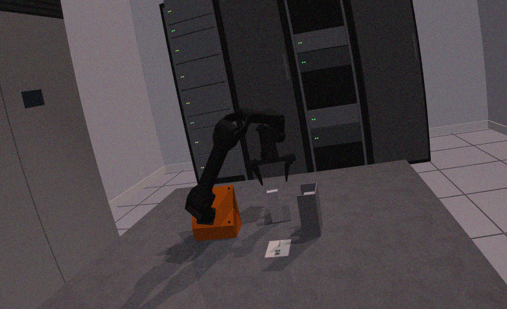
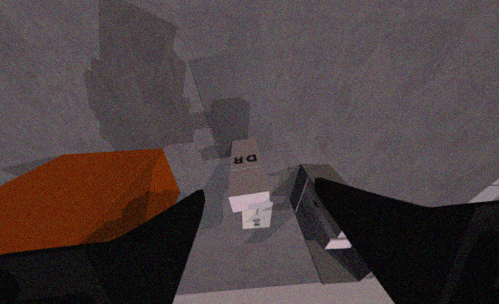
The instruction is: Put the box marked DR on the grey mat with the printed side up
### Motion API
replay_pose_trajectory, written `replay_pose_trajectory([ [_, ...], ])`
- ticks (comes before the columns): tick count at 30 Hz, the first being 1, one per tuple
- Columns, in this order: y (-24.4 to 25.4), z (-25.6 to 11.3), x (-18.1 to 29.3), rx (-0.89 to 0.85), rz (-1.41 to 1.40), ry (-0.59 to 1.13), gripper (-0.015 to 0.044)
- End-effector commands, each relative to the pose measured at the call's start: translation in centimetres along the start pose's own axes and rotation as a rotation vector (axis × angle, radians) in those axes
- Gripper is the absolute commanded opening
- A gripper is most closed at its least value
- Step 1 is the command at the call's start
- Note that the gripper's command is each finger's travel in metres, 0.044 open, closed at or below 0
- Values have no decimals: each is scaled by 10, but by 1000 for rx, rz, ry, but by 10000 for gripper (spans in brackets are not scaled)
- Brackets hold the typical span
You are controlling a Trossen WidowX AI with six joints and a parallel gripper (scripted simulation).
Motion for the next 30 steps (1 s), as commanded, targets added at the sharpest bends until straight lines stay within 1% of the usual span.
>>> replay_pose_trajectory([
  [1, 0, 9, 0, -12, -29, 28, 440],
  [30, 1, 51, 9, -68, -145, 135, 440],
])
Point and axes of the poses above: the point midway between the two fingers, 35 mm back from their tips, its own z axis out along the fingers, its own y axis across the jaws, x = y × z, the point moved 4 cm from there along -z, back along the fingers, and after that the axes turned 15 degrees about -z, right-handed, at the moved point
